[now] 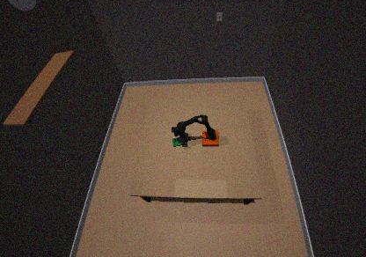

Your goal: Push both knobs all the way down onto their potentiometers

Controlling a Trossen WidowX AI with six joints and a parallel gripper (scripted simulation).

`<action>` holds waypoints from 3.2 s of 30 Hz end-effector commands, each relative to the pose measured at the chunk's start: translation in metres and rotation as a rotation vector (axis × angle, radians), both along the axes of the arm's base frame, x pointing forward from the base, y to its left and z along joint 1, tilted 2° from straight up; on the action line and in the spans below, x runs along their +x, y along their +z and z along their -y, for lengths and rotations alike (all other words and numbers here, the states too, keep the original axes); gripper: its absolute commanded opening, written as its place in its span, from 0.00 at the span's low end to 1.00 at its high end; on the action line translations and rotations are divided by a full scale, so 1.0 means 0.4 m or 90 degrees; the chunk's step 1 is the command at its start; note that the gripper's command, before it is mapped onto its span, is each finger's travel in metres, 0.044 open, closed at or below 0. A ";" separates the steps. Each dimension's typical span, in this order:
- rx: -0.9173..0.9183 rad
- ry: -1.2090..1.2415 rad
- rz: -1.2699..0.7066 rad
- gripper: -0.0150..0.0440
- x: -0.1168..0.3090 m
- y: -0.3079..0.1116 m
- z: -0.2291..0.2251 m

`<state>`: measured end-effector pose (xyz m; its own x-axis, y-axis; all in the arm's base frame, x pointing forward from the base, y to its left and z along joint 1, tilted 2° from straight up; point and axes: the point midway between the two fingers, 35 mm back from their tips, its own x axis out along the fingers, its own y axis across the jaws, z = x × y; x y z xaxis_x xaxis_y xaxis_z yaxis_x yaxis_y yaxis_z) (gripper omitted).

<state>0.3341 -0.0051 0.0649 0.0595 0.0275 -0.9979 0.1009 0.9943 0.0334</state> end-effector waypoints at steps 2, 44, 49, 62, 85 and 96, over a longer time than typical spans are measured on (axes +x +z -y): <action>0.003 -0.001 -0.007 0.25 0.009 -0.033 -0.003; 0.003 -0.001 -0.007 0.25 0.009 -0.038 -0.003; 0.003 -0.001 -0.007 0.25 0.009 -0.029 -0.003; 0.003 -0.001 -0.007 0.25 0.008 0.023 -0.001; 0.000 -0.001 -0.010 0.43 0.050 0.070 0.005; 0.002 -0.001 -0.002 0.25 0.220 0.175 0.026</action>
